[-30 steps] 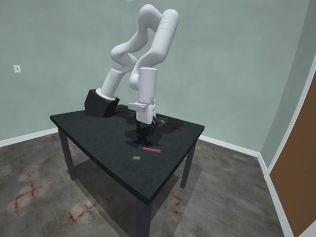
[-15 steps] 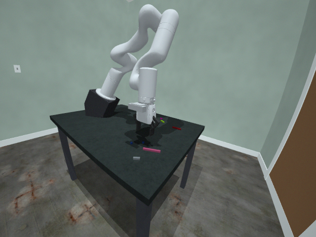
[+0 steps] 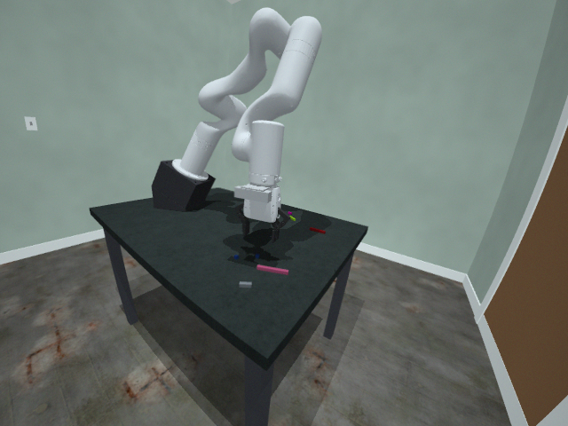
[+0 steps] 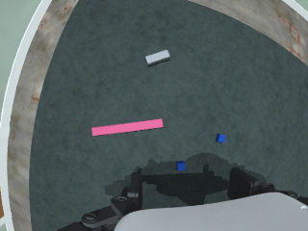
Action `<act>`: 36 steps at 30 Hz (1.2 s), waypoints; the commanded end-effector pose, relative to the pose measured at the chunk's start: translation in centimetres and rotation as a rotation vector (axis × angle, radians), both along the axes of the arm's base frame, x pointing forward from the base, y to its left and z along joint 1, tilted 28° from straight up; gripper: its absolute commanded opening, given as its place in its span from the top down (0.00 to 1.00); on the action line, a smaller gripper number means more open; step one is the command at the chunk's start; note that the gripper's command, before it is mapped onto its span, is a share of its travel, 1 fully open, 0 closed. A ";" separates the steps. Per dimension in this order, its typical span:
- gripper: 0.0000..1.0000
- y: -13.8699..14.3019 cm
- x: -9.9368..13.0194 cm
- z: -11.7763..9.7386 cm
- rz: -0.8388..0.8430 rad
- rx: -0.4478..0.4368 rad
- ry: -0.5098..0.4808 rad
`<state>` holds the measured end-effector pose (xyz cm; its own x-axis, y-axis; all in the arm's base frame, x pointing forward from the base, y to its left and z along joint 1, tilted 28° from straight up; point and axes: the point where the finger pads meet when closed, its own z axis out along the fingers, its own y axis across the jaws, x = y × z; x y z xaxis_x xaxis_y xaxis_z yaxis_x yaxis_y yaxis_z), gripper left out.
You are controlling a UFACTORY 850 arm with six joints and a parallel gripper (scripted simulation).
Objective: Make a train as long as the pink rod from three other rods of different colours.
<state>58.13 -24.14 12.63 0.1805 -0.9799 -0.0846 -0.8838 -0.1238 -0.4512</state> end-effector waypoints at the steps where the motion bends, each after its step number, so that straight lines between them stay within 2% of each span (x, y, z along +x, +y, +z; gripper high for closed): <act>1: 0.00 -0.1 0.0 0.1 0.144 -0.075 -0.042; 7: 0.00 -0.1 -0.2 0.2 0.350 -0.177 -0.078; 9: 0.00 -0.1 -0.2 0.2 0.350 -0.177 -0.078; 11: 0.00 -0.1 -0.2 0.2 0.468 -0.235 -0.098; 24: 0.00 -0.1 -0.5 0.4 0.885 -0.442 -0.170; 26: 0.00 -0.1 -0.5 0.4 0.885 -0.442 -0.170; 28: 0.00 -0.1 -0.6 0.4 1.001 -0.499 -0.190; 36: 0.00 -0.1 -0.7 0.5 1.249 -0.622 -0.232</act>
<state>57.46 -24.23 13.05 0.9073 -0.1519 0.3922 -0.0747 -0.9759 -0.2052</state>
